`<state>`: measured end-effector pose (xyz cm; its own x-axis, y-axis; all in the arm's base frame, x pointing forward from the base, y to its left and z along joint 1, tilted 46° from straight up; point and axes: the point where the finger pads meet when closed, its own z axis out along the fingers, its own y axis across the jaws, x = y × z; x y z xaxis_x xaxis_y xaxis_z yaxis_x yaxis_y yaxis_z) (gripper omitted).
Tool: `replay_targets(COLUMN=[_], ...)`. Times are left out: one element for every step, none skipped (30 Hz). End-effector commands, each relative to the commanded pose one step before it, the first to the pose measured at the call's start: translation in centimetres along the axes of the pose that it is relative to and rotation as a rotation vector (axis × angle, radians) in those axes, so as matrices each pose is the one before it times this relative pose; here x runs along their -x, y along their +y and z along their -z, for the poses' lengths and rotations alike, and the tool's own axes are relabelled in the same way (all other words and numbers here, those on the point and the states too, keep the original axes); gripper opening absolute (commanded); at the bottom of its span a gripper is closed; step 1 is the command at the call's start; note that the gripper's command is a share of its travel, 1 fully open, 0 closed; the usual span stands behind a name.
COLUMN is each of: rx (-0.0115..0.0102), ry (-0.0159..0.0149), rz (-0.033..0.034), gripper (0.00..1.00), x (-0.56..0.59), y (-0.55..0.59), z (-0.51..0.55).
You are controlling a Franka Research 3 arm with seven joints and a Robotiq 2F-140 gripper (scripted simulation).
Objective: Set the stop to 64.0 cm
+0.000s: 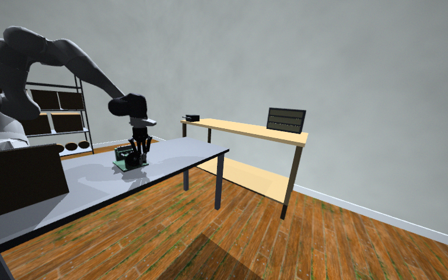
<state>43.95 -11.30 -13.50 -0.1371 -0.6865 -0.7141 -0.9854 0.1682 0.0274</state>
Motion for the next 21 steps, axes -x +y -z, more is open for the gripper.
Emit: replay_targets(rx=[0.0018, 0.00001, 0.0, 0.0, 0.0, -0.00001, 0.00001, 0.0, -0.00001, 0.00001, 0.0, -0.00001, 0.00001, 0.0, 0.0, 0.0, 0.0, 0.0, 0.0, 0.0, 0.0], ry=[0.00129, 0.00001, -0.00001, 0.0, 0.00001, -0.00002, 0.00001, 0.0, -0.00002, 0.00002, 0.0, -0.00001, 0.00001, 0.0, 0.0, 0.0, -0.00001, 0.00001, 0.0, -0.00001, 0.00001], rz=[-0.00047, 0.0, 0.0, 0.0, 0.0, 0.0, 0.0, 0.0, 0.0, 0.0, 0.0, 0.0, 0.0, 0.0, 0.0, 0.0, -0.00001, 0.00001, 0.0, -0.00001, 0.00001], gripper=[0.04, 0.04, 0.04, 0.04, 0.04, 0.04, 0.04, 0.04, 0.04, 0.04, 0.04, 0.04, 0.04, 0.04, 0.04, 0.04, 0.04, 0.04, 0.04, 0.04, 0.04], x=[-0.108, -0.001, 0.001, 0.0, 0.0, 0.001, -0.001, 0.0, 0.001, -0.001, 0.0, 0.001, -0.001, 0.0, 0.0, 0.0, 0.001, -0.001, 0.0, 0.001, -0.001], y=[0.67, 0.198, 0.198, 0.2, 0.201, 0.201, 0.203, 0.203, 0.203, 0.205, 0.204, 0.204, 0.206, 0.205, 0.0, 0.0, 0.205, 0.206, 0.206, 0.205, 0.206], z=[-1.042, -0.17, -0.166, -0.138, -0.116, -0.116, -0.078, -0.074, -0.072, -0.036, -0.036, -0.033, 0.0, 0.0, 0.0, 0.0, 0.002, 0.037, 0.036, 0.04, 0.076])
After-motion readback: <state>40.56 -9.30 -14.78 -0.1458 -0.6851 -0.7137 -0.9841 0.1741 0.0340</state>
